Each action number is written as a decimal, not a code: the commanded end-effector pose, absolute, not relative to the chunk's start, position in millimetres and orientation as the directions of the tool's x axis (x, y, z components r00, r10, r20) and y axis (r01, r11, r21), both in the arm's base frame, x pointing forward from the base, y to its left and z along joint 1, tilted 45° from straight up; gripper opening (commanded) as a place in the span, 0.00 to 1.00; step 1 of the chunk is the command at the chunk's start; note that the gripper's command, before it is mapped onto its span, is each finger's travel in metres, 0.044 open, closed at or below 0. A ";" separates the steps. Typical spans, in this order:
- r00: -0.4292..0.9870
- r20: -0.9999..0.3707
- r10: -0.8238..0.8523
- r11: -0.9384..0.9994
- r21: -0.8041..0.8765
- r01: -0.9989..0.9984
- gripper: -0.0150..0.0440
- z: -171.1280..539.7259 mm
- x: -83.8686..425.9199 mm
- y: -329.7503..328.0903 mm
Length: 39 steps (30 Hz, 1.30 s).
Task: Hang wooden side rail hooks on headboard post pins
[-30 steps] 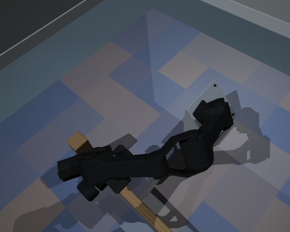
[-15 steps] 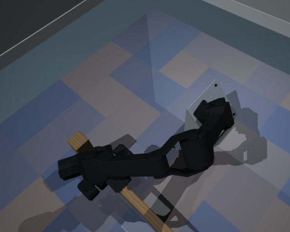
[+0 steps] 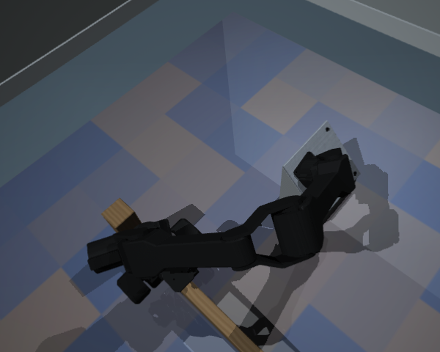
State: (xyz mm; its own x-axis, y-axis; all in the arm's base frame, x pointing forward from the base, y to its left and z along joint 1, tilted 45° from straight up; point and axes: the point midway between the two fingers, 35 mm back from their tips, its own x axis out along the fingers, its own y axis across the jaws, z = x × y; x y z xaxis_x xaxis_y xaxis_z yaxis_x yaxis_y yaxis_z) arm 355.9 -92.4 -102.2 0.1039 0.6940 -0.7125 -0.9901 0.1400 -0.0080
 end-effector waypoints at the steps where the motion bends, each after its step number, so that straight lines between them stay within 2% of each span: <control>1: 0.114 -0.716 0.689 0.151 -0.011 -0.988 0.25 -101.8 354.9 -99.2; 39: 0.114 -0.716 0.689 0.151 -0.012 -0.988 0.25 -105.0 354.2 -101.5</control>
State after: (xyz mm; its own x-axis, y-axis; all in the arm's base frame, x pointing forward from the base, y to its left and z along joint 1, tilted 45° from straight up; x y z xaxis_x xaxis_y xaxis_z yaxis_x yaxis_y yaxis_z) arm 355.0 -95.5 -104.8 0.1034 0.6933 -0.7132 -0.9901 0.1403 -0.0071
